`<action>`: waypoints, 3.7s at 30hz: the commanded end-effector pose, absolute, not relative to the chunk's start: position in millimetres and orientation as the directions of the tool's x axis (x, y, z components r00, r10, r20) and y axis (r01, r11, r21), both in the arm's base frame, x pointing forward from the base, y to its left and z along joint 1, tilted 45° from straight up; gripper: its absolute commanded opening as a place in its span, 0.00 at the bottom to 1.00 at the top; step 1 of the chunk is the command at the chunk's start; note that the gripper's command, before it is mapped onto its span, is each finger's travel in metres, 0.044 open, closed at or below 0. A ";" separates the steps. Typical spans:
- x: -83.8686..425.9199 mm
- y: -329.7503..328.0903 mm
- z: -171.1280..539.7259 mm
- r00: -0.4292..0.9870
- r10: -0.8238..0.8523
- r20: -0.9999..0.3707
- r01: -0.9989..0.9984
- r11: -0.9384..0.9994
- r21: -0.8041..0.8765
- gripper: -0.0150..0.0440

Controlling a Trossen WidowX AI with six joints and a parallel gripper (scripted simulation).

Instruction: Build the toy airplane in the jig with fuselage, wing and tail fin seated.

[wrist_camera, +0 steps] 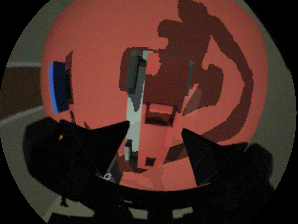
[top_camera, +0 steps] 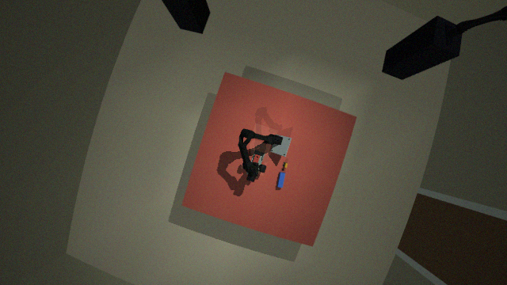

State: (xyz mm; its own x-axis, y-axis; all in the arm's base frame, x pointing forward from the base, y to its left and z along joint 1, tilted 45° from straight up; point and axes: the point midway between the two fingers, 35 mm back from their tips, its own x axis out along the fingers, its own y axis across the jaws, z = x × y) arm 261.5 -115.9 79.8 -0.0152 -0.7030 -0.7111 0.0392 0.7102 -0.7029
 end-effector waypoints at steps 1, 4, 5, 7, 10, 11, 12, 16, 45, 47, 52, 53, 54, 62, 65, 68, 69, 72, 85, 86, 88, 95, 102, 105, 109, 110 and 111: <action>261.6 -115.7 80.1 -0.015 -0.703 -0.711 0.041 0.710 -0.703 1.00; 261.6 -115.7 80.1 -0.015 -0.703 -0.711 0.041 0.710 -0.703 1.00; 261.6 -115.7 80.1 -0.015 -0.703 -0.711 0.041 0.710 -0.703 1.00; 263.6 -108.6 86.1 -0.014 -0.701 -0.713 0.040 0.712 -0.701 1.00; 267.9 -76.8 115.1 -0.013 -0.696 -0.718 0.037 0.717 -0.696 1.00; 267.6 -65.6 126.3 -0.013 -0.696 -0.718 0.035 0.717 -0.696 1.00; 266.3 -54.7 137.8 -0.013 -0.698 -0.716 0.034 0.715 -0.698 1.00; 264.9 -39.0 153.9 -0.013 -0.702 -0.712 0.033 0.711 -0.702 1.00; 332.8 81.4 37.0 -0.006 -0.684 -0.730 -0.099 0.726 -0.680 1.00; 334.4 102.2 13.3 -0.007 -0.685 -0.728 -0.098 0.725 -0.681 1.00; 330.0 139.8 -35.4 -0.007 -0.692 -0.722 -0.093 0.720 -0.688 1.00; 329.8 140.3 -36.1 -0.007 -0.692 -0.722 -0.093 0.720 -0.688 1.00; 329.8 140.3 -36.1 -0.007 -0.692 -0.722 -0.093 0.720 -0.688 1.00; 330.3 133.8 -43.2 -0.007 -0.692 -0.722 -0.093 0.719 -0.688 1.00; 329.8 111.9 -65.3 -0.007 -0.693 -0.721 -0.093 0.718 -0.689 1.00; 329.6 110.2 -67.0 -0.007 -0.693 -0.721 -0.093 0.718 -0.690 1.00; 329.6 110.2 -67.0 -0.007 -0.693 -0.721 -0.093 0.718 -0.690 1.00; 329.7 103.0 -74.3 -0.007 -0.693 -0.721 -0.093 0.718 -0.690 1.00; 330.1 90.2 -87.7 -0.006 -0.694 -0.720 -0.093 0.718 -0.690 1.00; 330.1 89.1 -88.9 -0.006 -0.694 -0.720 -0.092 0.718 -0.690 1.00; 330.1 86.9 -91.2 -0.006 -0.694 -0.720 -0.092 0.718 -0.690 1.00; 330.0 78.9 -99.1 -0.006 -0.694 -0.720 -0.092 0.717 -0.691 1.00; 329.5 71.0 -106.9 -0.006 -0.695 -0.719 -0.092 0.717 -0.691 1.00; 329.3 69.3 -108.4 -0.006 -0.695 -0.719 -0.092 0.716 -0.692 1.00; 329.3 69.3 -108.4 -0.006 -0.695 -0.719 -0.092 0.716 -0.692 0.82; 329.3 69.3 -108.4 -0.006 -0.695 -0.719 -0.092 0.716 -0.692 0.78; 329.3 69.3 -108.4 -0.006 -0.695 -0.719 -0.092 0.716 -0.692 0.73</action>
State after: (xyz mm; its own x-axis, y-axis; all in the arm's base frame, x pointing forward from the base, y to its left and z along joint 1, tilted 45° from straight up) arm 329.4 70.0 -107.9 -0.0093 -0.6928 -0.7210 -0.0879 0.7188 -0.6896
